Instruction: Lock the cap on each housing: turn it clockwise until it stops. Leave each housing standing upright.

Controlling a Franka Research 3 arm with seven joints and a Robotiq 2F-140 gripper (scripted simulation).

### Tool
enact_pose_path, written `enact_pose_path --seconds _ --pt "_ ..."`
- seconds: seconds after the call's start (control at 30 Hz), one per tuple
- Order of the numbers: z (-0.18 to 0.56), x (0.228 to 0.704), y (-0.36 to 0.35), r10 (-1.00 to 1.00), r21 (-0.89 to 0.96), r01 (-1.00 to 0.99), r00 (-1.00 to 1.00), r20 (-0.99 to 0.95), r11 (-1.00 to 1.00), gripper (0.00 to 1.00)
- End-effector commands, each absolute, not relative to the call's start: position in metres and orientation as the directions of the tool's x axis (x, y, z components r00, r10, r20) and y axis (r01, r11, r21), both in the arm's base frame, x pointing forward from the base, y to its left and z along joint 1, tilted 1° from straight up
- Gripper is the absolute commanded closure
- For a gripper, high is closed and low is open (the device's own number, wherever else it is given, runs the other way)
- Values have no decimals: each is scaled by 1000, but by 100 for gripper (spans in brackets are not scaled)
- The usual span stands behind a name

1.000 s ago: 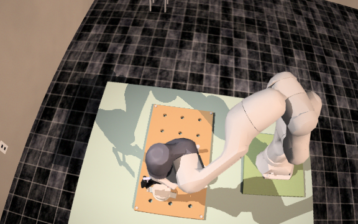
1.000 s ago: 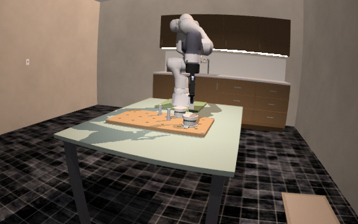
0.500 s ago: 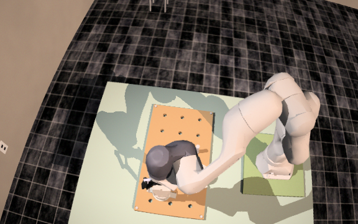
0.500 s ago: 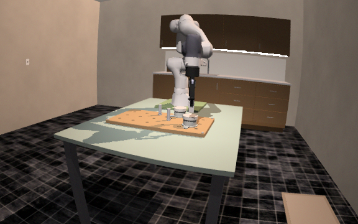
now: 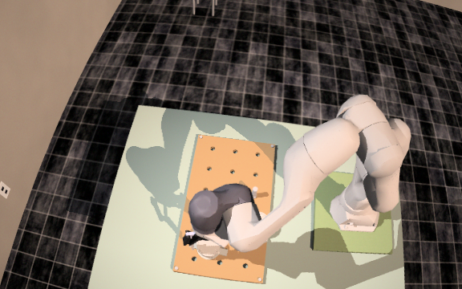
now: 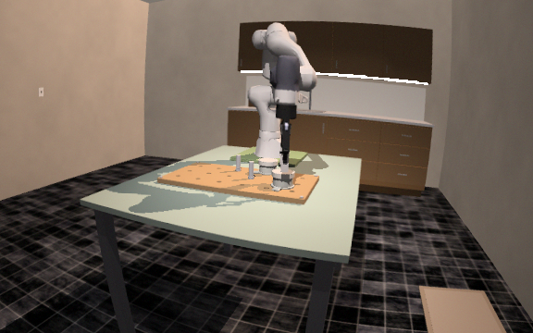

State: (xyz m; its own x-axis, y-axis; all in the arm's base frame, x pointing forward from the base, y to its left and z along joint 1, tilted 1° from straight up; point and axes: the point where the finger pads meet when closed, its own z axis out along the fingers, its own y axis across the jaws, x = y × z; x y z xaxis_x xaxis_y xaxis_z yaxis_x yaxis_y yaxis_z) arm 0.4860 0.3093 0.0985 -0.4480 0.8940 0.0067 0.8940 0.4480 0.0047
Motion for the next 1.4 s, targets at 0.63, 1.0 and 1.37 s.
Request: enact_pose_path --seconds 0.63,1.0,1.37 --pt "81 488 309 895 12 895 -447 5 447 22" --pt "80 488 309 895 12 895 -447 5 447 22" --pt "80 488 309 895 12 895 -447 5 447 22"
